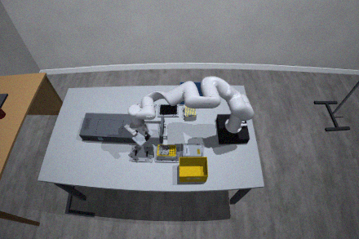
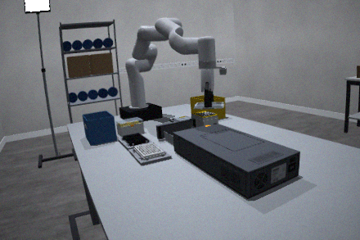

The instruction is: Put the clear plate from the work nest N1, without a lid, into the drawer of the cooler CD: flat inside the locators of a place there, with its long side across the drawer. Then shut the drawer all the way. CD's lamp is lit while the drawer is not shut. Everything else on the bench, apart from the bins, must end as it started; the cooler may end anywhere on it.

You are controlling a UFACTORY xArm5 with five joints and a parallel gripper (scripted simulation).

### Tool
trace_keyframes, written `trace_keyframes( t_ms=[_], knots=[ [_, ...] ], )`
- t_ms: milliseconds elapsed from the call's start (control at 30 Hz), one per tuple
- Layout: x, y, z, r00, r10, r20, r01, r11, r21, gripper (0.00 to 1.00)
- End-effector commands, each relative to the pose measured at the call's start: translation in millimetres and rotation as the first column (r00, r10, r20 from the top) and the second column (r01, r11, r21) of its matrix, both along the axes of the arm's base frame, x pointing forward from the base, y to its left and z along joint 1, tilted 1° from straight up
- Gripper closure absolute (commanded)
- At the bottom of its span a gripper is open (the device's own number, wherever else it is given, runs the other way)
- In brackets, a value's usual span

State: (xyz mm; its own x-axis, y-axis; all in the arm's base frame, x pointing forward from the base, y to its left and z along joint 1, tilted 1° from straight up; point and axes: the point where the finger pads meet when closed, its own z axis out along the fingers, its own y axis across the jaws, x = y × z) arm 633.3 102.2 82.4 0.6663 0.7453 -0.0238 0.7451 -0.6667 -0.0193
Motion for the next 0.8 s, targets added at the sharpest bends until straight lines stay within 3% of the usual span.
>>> trace_keyframes(
  t_ms=[0, 267, 333, 567, 767],
  knots=[
    [-4, -13, 3.2, 0.982, 0.188, 0.022, -0.188, 0.982, 0.004, 1.00],
    [-12, -33, 3.3, 0.898, 0.440, 0.022, -0.440, 0.898, 0.006, 1.00],
    [-12, -33, 3.3, 0.898, 0.440, 0.022, -0.440, 0.898, 0.006, 1.00],
    [-19, -50, 3.4, 0.777, 0.629, 0.023, -0.629, 0.777, 0.008, 1.00],
    [-25, -65, 3.4, 0.777, 0.629, 0.023, -0.629, 0.777, 0.008, 1.00]
  ],
)
